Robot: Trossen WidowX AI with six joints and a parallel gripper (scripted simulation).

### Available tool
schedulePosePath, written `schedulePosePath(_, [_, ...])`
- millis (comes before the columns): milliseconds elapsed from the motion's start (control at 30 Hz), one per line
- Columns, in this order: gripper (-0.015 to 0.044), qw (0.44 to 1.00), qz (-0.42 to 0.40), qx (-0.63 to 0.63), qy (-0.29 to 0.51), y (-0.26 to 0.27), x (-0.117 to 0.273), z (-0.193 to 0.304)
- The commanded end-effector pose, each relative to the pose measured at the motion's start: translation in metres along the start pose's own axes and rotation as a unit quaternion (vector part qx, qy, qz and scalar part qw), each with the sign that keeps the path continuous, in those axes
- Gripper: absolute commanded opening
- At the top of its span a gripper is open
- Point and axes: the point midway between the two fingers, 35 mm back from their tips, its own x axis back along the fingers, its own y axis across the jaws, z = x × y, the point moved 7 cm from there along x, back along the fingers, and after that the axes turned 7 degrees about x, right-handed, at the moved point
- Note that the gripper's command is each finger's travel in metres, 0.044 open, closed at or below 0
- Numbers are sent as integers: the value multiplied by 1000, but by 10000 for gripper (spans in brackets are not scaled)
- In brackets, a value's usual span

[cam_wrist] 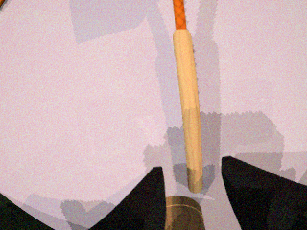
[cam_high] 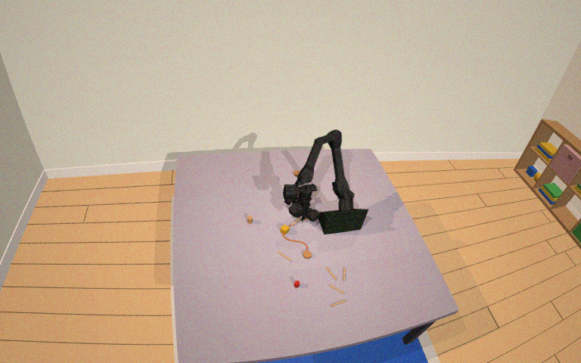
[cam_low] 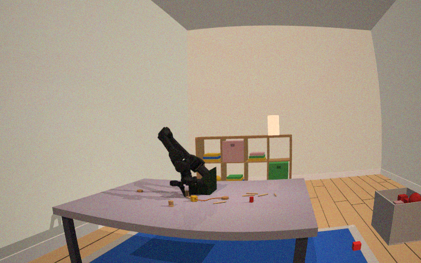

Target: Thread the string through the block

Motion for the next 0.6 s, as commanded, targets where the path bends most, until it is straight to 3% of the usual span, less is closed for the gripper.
schedulePosePath(0, [210,1000,-1,-1,-4,-1,17,-4])
schedulePosePath(167, [210,1000,0,-1,-3,0,77,-3])
schedulePosePath(367, [210,1000,0,-1,-2,0,79,-3])
schedulePosePath(567, [368,1000,3,1,-4,-1,74,-4])
